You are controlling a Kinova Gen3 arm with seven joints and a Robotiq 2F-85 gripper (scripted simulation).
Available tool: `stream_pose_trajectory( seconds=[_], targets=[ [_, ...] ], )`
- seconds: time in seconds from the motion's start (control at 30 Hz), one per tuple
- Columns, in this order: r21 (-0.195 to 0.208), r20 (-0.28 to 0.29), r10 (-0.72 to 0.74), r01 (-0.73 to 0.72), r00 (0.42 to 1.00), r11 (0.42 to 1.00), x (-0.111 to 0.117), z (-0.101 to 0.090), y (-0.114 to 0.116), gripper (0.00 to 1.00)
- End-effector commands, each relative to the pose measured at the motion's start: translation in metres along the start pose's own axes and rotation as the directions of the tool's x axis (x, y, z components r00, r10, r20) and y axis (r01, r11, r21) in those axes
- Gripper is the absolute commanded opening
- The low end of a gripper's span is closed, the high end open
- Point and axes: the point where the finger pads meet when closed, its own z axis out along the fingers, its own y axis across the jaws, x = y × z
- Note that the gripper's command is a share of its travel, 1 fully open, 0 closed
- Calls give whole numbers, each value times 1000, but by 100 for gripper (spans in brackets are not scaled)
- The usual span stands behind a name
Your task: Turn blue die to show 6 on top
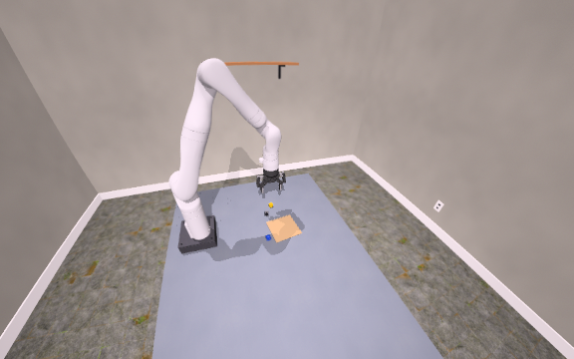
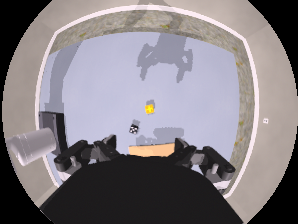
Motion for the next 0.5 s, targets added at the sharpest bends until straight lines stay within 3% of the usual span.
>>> stream_pose_trajectory(
  seconds=[0.0, 0.47],
  targets=[
    [-2, -1, 0, 0, 1000, 1000, -2, -1, 0, 100],
    [-2, -1, -4, 4, 1000, 1000, -12, 0, -1, 100]
  ],
)
